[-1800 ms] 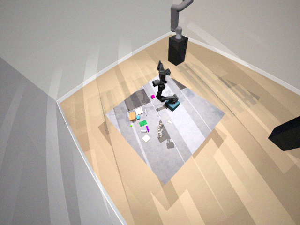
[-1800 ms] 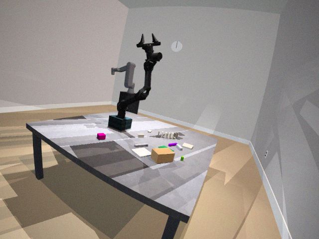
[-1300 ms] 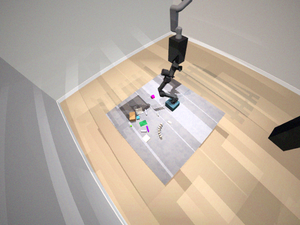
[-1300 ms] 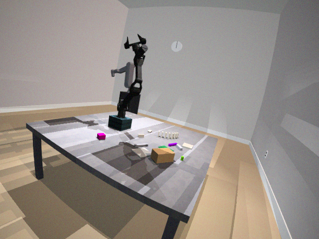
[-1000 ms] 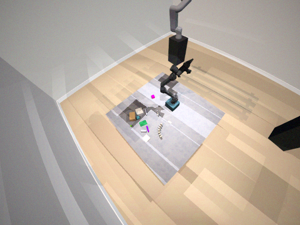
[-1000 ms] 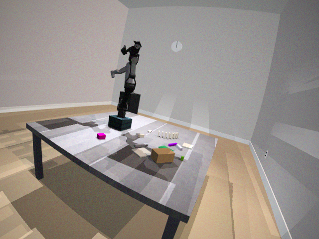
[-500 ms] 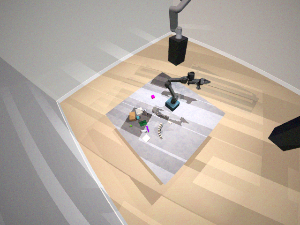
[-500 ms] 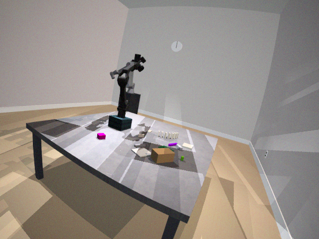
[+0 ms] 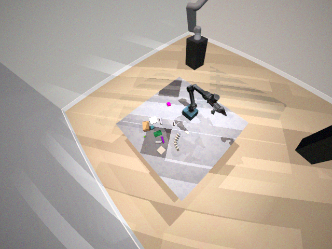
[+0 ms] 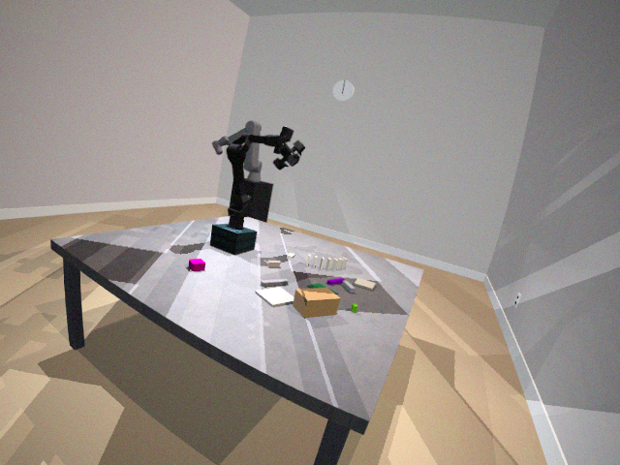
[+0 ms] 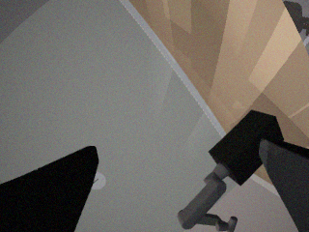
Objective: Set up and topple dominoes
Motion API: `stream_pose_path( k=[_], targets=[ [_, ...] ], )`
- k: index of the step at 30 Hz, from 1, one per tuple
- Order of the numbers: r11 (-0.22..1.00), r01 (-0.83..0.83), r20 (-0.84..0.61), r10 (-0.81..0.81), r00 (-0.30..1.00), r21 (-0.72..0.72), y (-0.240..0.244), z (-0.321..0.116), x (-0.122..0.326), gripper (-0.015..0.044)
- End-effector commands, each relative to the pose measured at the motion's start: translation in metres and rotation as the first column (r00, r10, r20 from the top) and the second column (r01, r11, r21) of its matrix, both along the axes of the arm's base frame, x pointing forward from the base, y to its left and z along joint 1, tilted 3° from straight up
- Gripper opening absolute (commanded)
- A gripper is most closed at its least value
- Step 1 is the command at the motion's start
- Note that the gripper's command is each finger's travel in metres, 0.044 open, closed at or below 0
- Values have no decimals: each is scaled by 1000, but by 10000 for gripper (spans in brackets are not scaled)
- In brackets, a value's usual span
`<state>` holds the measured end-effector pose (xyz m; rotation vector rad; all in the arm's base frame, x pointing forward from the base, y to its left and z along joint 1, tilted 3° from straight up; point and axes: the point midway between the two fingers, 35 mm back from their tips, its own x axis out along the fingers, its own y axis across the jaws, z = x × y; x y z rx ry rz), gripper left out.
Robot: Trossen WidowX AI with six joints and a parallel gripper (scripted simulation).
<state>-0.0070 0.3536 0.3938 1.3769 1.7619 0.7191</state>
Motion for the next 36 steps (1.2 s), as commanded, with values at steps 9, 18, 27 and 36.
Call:
stream_pose_path(
  k=[9, 18, 27, 36],
  targets=[
    [899, 272, 124, -244, 962, -343, 3, -120, 111, 440],
    [631, 414, 147, -430, 891, -656, -56, -233, 201, 440],
    [287, 344, 115, -595, 796, -894, -161, -331, 242, 440],
    [172, 257, 85, -654, 752, -951, -202, -362, 241, 440]
  ],
)
